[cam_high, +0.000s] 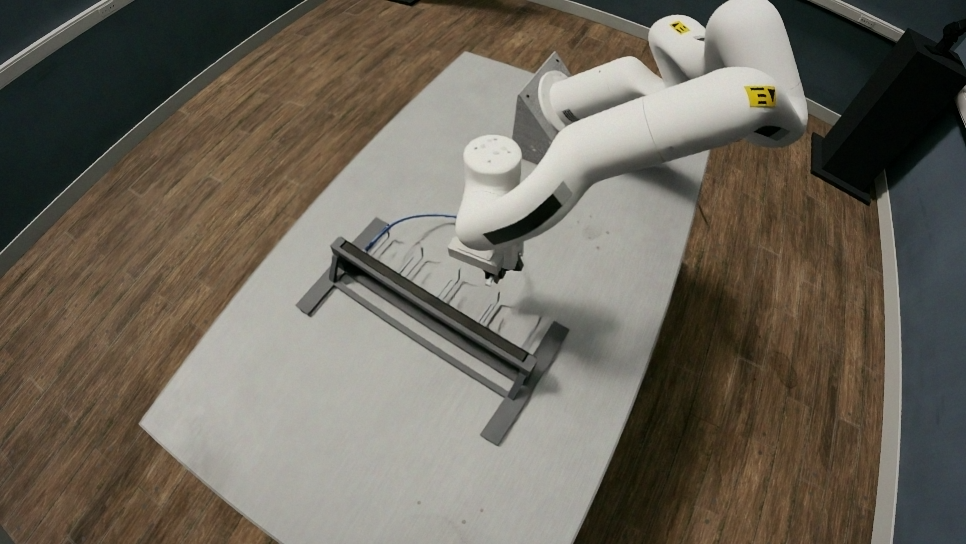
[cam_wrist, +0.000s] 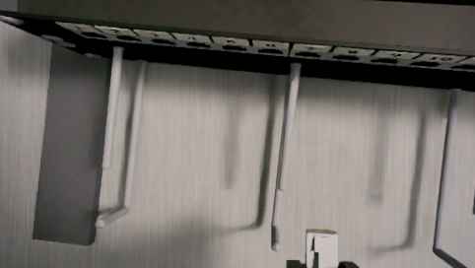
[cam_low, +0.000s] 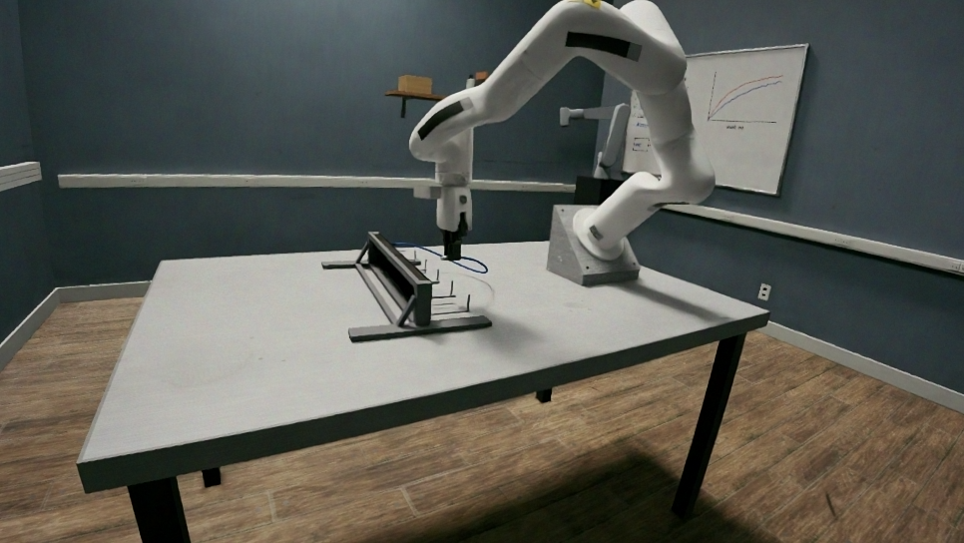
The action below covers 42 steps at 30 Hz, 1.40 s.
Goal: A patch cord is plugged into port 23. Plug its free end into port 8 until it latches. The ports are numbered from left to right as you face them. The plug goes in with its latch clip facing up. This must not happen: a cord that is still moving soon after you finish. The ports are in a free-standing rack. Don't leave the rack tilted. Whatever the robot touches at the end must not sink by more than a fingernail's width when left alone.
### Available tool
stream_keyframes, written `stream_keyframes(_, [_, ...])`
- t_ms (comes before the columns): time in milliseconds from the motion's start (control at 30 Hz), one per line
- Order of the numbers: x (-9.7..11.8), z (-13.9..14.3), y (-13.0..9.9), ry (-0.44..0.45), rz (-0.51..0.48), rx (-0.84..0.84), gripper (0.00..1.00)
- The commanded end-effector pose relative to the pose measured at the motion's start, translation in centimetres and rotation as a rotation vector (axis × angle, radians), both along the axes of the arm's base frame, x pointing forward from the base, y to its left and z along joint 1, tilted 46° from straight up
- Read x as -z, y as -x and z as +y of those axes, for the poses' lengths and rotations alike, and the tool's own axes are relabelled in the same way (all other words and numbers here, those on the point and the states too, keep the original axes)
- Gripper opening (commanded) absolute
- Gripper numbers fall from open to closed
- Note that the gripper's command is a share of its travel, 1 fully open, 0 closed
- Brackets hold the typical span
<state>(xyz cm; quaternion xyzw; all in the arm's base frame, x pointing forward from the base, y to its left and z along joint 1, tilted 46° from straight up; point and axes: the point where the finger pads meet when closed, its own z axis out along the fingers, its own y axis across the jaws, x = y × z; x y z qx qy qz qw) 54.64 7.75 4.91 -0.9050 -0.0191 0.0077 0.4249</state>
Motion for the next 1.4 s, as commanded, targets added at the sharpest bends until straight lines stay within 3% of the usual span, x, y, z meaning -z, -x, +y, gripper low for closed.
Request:
stream_keyframes(0, [0.01, -0.19, -0.36, 0.0, 0.016, 0.016, 0.0])
stream_keyframes(1367, [0.2, -0.62, -1.2, -0.001, 0.067, 0.061, 0.0])
